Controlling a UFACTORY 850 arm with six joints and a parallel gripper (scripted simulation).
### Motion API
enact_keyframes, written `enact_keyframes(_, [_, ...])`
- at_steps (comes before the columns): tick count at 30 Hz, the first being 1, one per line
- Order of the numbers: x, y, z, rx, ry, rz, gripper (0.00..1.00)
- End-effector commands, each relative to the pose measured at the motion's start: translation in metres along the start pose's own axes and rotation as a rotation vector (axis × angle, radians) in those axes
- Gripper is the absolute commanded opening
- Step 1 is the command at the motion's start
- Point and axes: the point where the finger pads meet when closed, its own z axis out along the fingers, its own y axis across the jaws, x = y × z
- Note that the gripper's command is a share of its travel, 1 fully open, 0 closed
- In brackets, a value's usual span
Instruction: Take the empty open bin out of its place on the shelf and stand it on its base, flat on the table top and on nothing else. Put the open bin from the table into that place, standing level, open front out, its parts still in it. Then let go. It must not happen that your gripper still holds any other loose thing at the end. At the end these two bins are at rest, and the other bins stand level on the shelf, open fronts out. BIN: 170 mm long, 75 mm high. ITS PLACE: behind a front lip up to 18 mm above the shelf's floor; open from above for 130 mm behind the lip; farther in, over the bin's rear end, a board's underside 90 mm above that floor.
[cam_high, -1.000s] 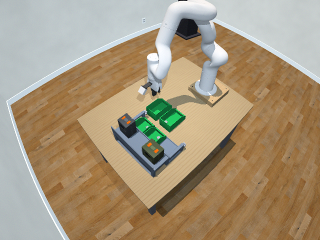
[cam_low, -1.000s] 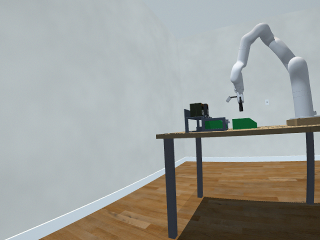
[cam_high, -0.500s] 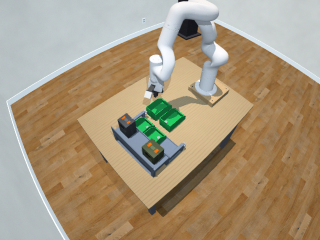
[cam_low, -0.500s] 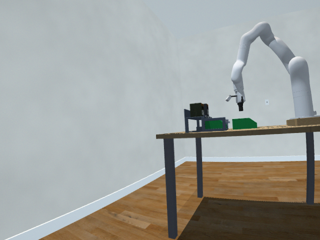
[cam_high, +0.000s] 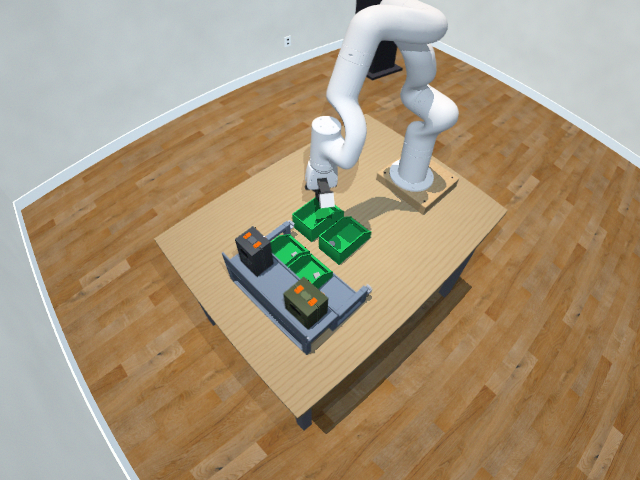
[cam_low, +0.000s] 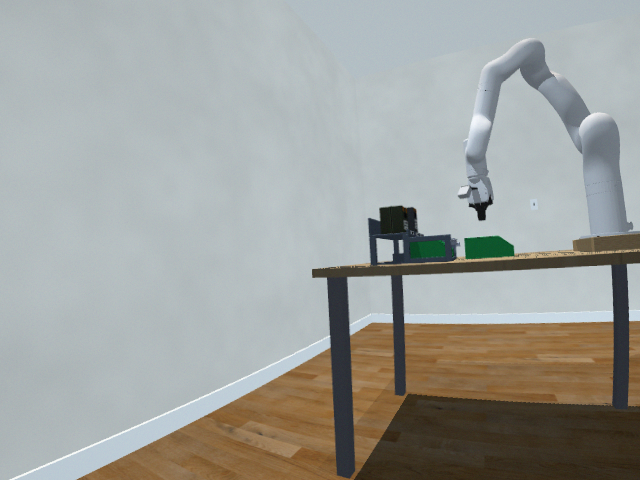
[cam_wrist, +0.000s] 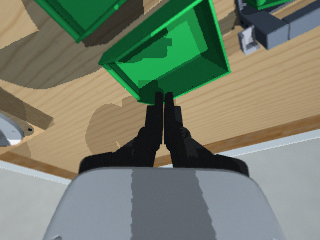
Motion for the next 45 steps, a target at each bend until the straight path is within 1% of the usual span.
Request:
enact_keyframes(1, [0.021,-0.013,-0.004,0.0,0.018,-0.278,0.0])
enact_keyframes(3, [0.021,-0.013,-0.004,0.0,0.018,-0.278,0.0])
enact_keyframes(4, [0.024,-0.015,-0.005,-0.005,0.016,-0.406,0.0])
enact_keyframes(11, [0.042,-0.03,-0.008,-0.023,0.003,-0.684,0.0])
enact_keyframes(17, [0.053,-0.038,-0.01,-0.037,-0.009,-0.94,0.0])
enact_keyframes(18, [0.054,-0.04,-0.01,-0.039,-0.011,-0.983,0.0])
enact_keyframes(20, [0.054,-0.04,-0.01,-0.039,-0.011,-0.983,0.0])
enact_keyframes(21, [0.055,-0.04,-0.01,-0.045,-0.015,-1.108,0.0])
enact_keyframes(32, [0.059,-0.044,-0.011,-0.062,-0.03,-1.546,0.0])
enact_keyframes(33, [0.059,-0.044,-0.011,-0.063,-0.03,-1.587,0.26])
enact_keyframes(35, [0.059,-0.044,-0.011,-0.065,-0.029,-1.667,0.26])
enact_keyframes(37, [0.059,-0.044,-0.011,-0.065,-0.029,-1.667,0.26])
enact_keyframes(38, [0.059,-0.044,-0.011,-0.065,-0.026,-1.785,0.26])
enact_keyframes(45, [0.059,-0.044,-0.011,-0.056,0.007,-2.028,0.26])
